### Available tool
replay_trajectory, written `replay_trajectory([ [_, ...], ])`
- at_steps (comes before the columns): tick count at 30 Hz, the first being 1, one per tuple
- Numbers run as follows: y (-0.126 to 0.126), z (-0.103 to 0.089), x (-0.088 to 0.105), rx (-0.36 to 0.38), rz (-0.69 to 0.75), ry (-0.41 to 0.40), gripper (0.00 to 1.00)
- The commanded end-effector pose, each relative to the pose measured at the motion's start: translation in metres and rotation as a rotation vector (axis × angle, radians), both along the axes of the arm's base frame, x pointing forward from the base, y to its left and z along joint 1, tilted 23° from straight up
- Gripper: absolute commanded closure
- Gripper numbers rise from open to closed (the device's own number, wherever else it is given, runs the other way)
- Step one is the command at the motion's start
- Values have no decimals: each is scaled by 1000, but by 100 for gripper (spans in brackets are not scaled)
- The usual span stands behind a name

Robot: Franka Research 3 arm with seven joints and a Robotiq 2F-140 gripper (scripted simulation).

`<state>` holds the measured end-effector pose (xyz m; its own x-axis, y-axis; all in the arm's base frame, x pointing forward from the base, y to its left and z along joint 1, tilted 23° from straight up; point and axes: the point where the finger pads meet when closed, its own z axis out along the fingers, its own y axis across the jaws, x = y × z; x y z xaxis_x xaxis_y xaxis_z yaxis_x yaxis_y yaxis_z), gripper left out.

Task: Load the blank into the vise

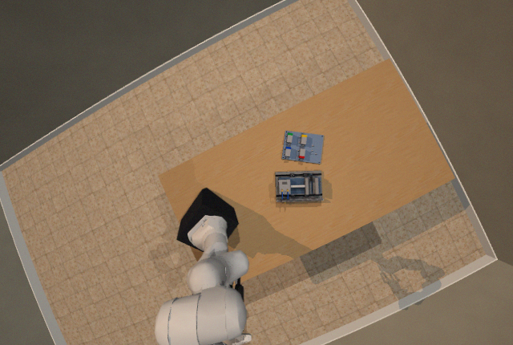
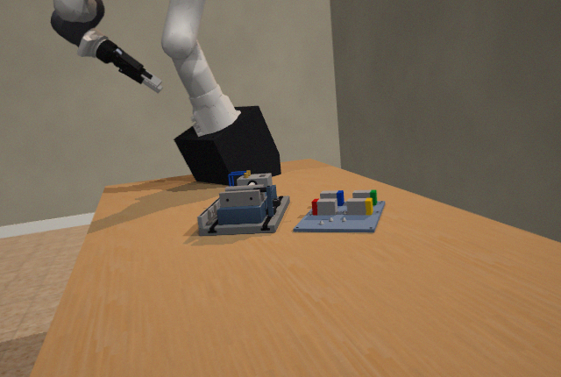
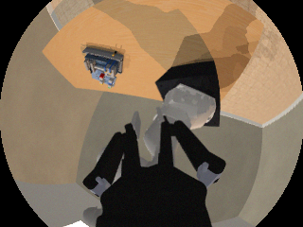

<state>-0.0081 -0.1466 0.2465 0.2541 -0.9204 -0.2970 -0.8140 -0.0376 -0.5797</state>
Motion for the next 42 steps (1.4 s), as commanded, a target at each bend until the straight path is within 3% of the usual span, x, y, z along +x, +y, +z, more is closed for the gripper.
replay_trajectory([
  [1, 0, 0, 0, 0, 0, 0, 75],
  [13, 0, 0, 0, 0, 0, 0, 75],
  [14, 0, 0, 0, 0, 0, 0, 0],
  [30, 0, 0, 0, 0, 0, 0, 0],
  [35, 2, 0, 39, 0, 206, 0, 0],
  [42, 2, 0, 39, 0, 206, 0, 0],
])
